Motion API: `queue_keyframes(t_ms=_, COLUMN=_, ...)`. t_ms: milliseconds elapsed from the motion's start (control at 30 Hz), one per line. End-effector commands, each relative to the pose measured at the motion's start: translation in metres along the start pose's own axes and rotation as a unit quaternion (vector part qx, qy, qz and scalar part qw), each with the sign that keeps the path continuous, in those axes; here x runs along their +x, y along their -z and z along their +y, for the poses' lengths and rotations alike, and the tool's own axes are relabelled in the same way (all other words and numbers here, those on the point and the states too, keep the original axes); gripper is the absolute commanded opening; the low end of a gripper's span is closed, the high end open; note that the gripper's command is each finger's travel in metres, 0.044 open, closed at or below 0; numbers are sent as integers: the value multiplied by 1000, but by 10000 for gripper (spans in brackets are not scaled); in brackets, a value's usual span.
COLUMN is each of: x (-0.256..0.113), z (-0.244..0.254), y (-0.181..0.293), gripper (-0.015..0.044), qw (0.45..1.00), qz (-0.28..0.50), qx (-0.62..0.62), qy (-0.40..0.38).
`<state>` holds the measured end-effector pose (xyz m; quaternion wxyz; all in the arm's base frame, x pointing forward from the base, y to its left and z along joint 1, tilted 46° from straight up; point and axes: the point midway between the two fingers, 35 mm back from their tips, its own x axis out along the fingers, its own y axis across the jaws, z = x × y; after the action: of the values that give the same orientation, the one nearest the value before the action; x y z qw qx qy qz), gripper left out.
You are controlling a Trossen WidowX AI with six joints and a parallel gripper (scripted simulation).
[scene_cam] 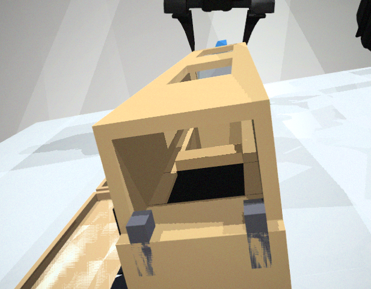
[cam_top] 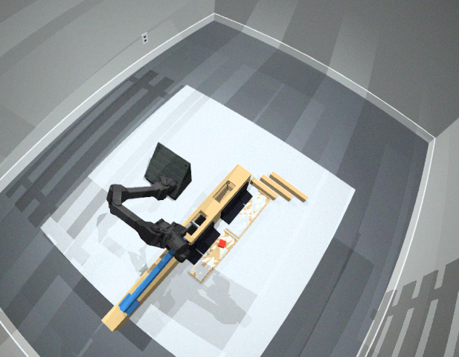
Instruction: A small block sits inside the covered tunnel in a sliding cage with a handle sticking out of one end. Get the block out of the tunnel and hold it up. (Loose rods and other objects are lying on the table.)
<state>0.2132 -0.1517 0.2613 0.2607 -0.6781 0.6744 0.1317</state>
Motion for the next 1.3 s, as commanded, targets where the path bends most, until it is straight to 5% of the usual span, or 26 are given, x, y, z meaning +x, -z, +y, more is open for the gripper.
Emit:
queue_keyframes(t_ms=0, x=5, z=2, y=-1, gripper=440, qw=1000, qz=-1, qx=0, qy=1)
queue_keyframes(t_ms=433, x=25, z=6, y=-4, gripper=440, qw=1000, qz=1, qx=0, qy=2)
queue_keyframes(t_ms=867, x=22, z=4, y=-3, gripper=99, qw=1000, qz=3, qx=0, qy=-1)
queue_keyframes(t_ms=1067, x=23, z=4, y=-1, gripper=0, qw=1000, qz=2, qx=0, qy=-1)
queue_keyframes(t_ms=1267, x=27, z=4, y=13, gripper=0, qw=1000, qz=-1, qx=1, qy=-2)
